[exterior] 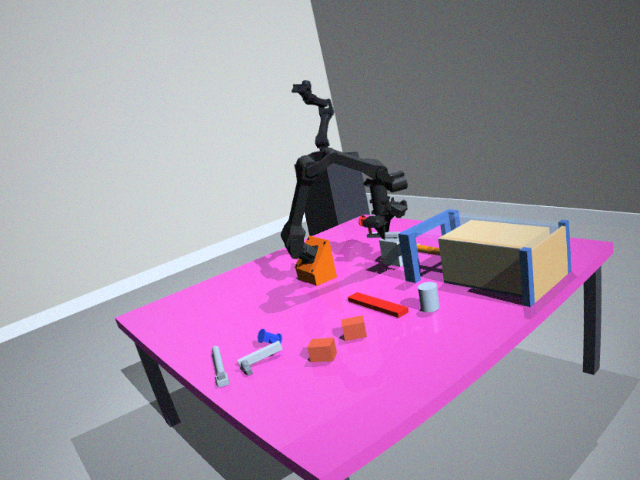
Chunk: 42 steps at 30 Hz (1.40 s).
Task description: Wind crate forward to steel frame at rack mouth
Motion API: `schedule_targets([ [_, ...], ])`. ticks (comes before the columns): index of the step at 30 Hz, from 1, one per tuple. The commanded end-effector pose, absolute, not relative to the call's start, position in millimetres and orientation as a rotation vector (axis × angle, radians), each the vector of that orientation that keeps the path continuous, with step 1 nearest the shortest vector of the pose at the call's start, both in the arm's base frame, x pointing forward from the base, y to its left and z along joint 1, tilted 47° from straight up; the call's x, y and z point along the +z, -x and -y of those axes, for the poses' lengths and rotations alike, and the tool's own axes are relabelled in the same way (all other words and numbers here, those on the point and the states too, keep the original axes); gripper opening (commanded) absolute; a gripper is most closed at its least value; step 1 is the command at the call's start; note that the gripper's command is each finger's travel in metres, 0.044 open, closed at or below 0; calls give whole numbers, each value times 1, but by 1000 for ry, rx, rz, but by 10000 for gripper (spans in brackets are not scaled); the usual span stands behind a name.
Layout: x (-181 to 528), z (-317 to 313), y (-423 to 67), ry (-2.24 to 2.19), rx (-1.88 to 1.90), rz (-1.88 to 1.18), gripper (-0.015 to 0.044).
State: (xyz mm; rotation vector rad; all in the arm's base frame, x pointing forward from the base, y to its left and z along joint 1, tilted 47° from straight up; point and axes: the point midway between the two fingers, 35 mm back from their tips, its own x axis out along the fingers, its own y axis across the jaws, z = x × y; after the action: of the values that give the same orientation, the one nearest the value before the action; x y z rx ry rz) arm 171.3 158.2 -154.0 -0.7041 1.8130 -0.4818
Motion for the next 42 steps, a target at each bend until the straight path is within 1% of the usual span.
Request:
schedule_targets([
  [1,-156,-155,-171,719,-469,-1821,0],
  [16,-155,-153,-171,754,-430,-1839,0],
  [42,-158,-156,-170,677,-516,-1800,0],
])
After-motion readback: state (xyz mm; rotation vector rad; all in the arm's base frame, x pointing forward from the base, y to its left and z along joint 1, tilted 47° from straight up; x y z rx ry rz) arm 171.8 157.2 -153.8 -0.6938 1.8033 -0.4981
